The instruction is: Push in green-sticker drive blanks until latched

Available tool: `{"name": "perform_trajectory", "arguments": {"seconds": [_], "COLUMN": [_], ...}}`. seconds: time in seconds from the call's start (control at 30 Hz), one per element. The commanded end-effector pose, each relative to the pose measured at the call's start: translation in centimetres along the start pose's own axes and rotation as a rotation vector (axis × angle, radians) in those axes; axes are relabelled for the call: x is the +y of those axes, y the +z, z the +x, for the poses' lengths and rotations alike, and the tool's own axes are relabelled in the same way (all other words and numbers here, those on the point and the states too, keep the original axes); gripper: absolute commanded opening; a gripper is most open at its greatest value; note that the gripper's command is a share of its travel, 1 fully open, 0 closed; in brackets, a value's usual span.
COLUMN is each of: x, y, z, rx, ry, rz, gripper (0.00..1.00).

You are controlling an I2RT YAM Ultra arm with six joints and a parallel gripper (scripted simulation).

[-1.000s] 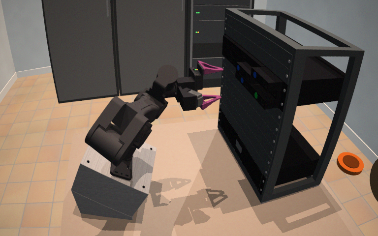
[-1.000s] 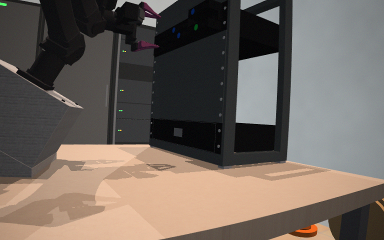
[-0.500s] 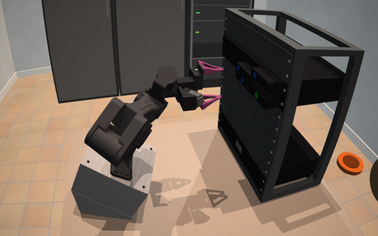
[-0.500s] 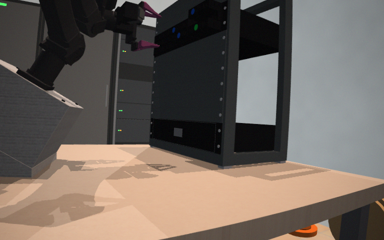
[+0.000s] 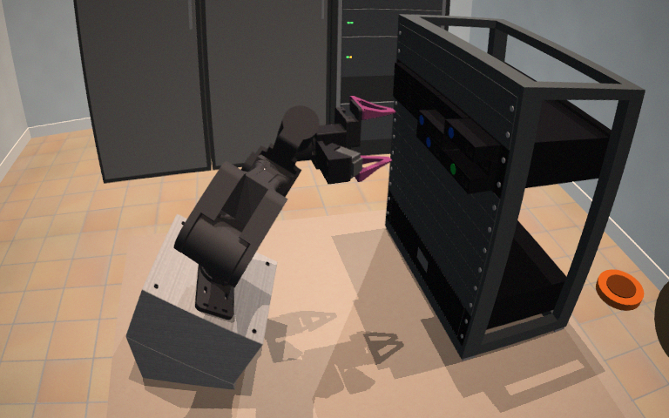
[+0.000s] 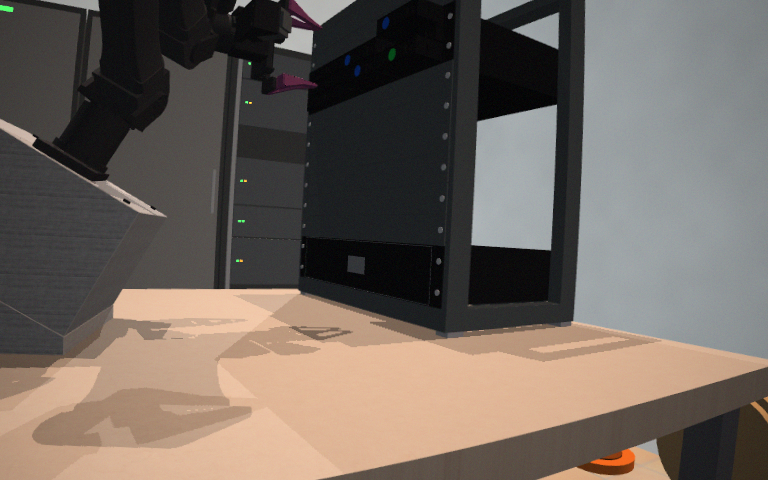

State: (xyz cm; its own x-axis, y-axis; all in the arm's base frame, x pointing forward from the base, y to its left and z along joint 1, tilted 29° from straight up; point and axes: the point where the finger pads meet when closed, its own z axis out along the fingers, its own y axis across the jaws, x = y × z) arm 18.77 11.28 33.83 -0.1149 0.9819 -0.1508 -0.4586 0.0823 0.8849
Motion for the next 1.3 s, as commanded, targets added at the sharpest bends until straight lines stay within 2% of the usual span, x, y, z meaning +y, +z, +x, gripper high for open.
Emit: {"name": "perform_trajectory", "arguments": {"seconds": [0.0, 1.27], "x": [0.17, 0.4], "y": [-0.07, -0.11], "z": [-0.24, -0.37], "rx": [-0.026, -0.026], "ry": [-0.014, -0.007], "rz": [-0.004, -0.013], "gripper": [1.0, 1.0]}}
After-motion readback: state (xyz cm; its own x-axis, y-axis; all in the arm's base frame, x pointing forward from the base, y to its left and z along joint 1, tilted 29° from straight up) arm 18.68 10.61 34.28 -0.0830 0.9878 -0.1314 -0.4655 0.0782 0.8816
